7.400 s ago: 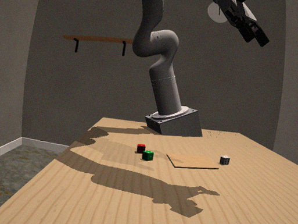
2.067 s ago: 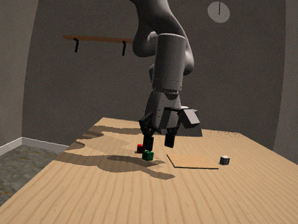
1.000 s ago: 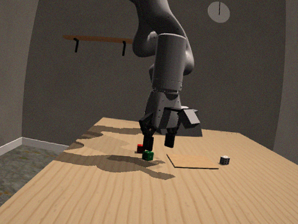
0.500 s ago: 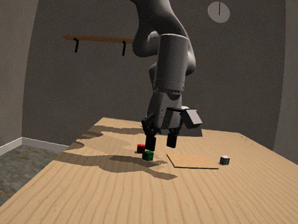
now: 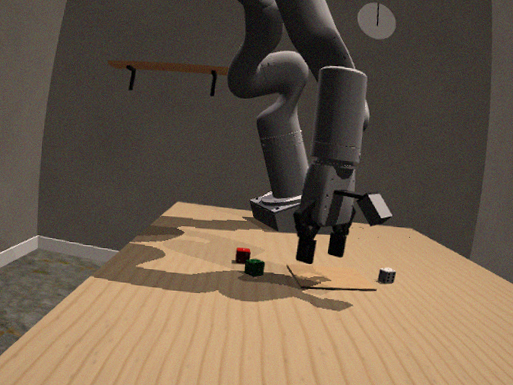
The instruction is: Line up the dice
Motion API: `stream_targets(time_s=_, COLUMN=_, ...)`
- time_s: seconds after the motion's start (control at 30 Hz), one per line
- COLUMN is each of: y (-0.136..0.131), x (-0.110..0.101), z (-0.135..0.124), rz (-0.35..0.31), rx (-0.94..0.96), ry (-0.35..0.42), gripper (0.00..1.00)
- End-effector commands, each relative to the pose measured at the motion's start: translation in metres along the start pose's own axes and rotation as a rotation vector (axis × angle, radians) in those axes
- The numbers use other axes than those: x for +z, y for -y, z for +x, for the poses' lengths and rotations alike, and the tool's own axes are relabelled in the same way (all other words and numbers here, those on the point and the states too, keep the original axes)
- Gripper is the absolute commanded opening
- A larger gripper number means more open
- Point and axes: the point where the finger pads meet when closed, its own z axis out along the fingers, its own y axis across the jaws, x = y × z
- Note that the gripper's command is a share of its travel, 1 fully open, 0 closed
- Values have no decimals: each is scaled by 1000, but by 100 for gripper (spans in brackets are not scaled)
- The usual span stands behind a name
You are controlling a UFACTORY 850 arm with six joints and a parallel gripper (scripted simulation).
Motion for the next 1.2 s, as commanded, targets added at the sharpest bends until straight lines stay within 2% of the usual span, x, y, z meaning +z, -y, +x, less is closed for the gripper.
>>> stream_targets(time_s=0.0, y=13, x=-1, z=14, rz=-3, rx=2, ry=-2, gripper=100)
stream_targets(time_s=0.43, y=98, x=-1, z=87, rz=-3, rx=2, ry=-2, gripper=100)
stream_targets(time_s=0.8, y=127, x=-1, z=111, rz=-3, rx=2, ry=-2, gripper=100)
stream_targets(time_s=1.17, y=130, x=-1, z=114, rz=-3, rx=2, ry=-2, gripper=100)
